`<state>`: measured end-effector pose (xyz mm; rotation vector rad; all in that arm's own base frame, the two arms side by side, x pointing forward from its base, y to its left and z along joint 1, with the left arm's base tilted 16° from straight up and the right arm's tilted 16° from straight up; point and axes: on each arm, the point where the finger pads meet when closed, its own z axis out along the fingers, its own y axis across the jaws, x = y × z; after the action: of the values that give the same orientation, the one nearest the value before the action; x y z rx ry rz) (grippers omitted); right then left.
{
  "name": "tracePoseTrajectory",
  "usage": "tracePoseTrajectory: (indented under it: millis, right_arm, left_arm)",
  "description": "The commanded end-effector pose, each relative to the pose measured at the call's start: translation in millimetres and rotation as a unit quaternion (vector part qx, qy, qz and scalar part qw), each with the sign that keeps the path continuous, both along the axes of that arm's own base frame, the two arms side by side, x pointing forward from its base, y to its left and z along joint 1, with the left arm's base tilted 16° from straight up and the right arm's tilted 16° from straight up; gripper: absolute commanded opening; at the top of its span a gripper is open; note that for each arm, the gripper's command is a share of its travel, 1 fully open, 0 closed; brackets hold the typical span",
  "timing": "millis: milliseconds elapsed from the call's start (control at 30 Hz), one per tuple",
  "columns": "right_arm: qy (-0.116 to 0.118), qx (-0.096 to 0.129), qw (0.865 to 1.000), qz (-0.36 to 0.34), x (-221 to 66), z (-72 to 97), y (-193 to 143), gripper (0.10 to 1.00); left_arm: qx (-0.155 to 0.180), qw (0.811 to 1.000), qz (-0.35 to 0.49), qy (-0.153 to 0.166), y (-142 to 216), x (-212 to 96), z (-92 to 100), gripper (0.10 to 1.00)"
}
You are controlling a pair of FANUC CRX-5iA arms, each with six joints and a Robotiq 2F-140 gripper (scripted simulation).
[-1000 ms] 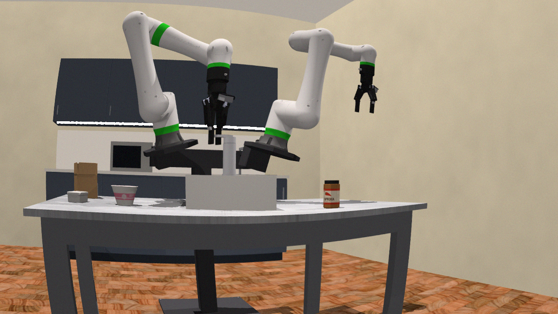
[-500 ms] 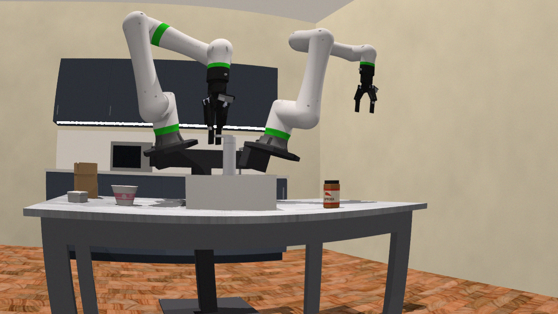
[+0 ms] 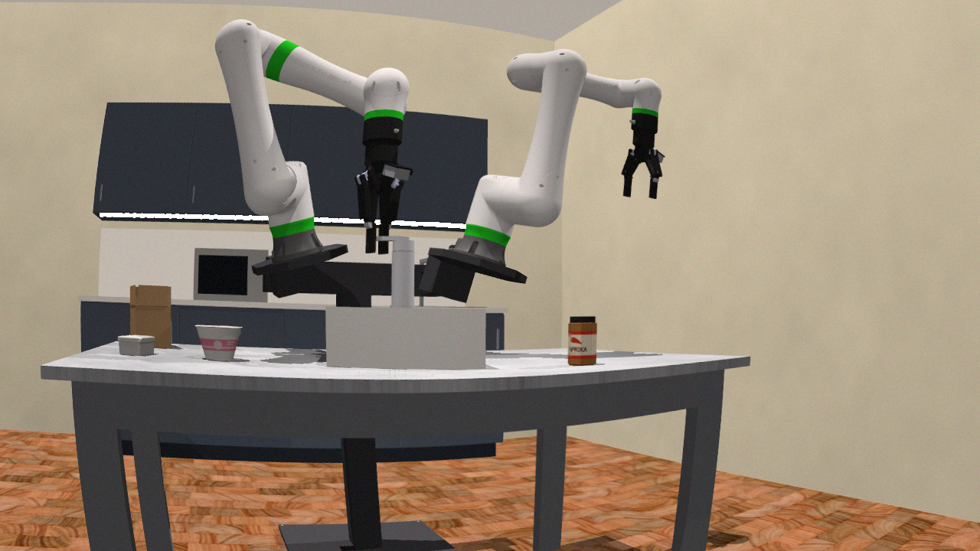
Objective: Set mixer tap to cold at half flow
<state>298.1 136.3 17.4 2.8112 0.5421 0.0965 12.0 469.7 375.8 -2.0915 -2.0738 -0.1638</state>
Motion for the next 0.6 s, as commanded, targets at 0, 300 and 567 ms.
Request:
tracePoseTrajectory:
  millis: [0,300,567]
  right_arm:
    - [0.0,0.0,1.0,0.002,1,0.5,0,0.099]
    - [0.019,-0.009,0.997,0.073,6,4.1,-11,0.099]
    - [0.028,-0.013,0.994,0.106,9,5.9,-16,0.099]
  left_arm:
    - [0.001,1.0,0.0,0.0,0,0,0.9,1.0]
    - [0.001,1.0,0.0,0.0,0,0,0.9,1.0]
    - [0.001,1.0,0.0,0.0,0,0,0.9,1.0]
